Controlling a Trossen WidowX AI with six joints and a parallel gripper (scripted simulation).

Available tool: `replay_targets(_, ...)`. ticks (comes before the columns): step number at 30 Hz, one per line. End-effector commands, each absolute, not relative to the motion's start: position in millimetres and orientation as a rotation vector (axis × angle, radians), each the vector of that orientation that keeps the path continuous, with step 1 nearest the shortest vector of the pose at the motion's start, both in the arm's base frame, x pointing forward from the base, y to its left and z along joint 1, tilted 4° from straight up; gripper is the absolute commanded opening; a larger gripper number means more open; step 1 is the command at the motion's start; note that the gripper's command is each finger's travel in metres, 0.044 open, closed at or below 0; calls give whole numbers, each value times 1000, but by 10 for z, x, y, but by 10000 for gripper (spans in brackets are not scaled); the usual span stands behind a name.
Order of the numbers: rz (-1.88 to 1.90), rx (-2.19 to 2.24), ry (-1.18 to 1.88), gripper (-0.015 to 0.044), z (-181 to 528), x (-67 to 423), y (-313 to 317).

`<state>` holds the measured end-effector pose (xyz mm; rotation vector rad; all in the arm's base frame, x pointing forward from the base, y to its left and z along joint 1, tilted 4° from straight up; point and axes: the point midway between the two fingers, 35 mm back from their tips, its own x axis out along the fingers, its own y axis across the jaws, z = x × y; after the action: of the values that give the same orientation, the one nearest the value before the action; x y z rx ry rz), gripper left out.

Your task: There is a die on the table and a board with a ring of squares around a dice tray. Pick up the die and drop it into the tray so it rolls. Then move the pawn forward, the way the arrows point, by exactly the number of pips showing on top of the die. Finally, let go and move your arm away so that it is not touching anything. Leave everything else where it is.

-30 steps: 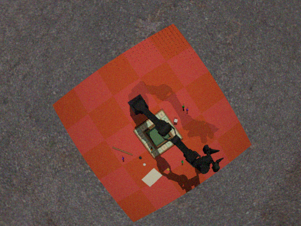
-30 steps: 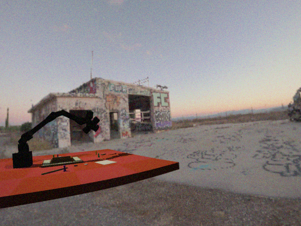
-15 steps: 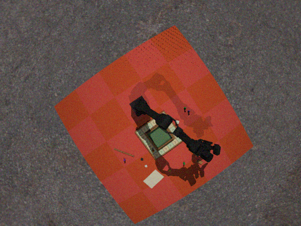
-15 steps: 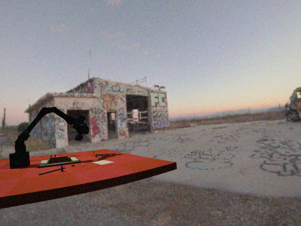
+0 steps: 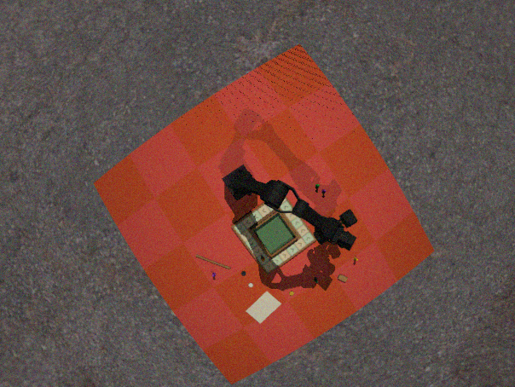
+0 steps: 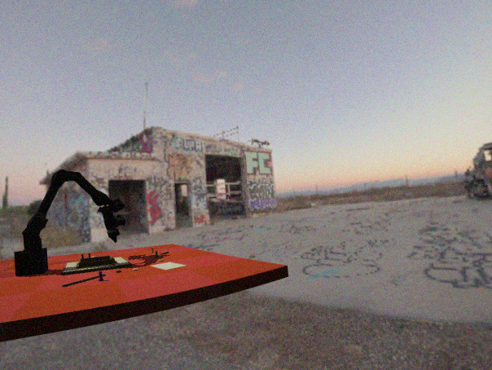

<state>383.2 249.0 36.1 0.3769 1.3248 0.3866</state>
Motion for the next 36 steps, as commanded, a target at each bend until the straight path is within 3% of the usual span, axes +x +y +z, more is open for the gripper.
replay_targets(1,490,-84,1407,275,106,3169,2186)
replay_targets(8,645,-530,1487,275,-26,2553,1801)
replay_targets(36,646,-532,1488,275,-359,2570,1814)
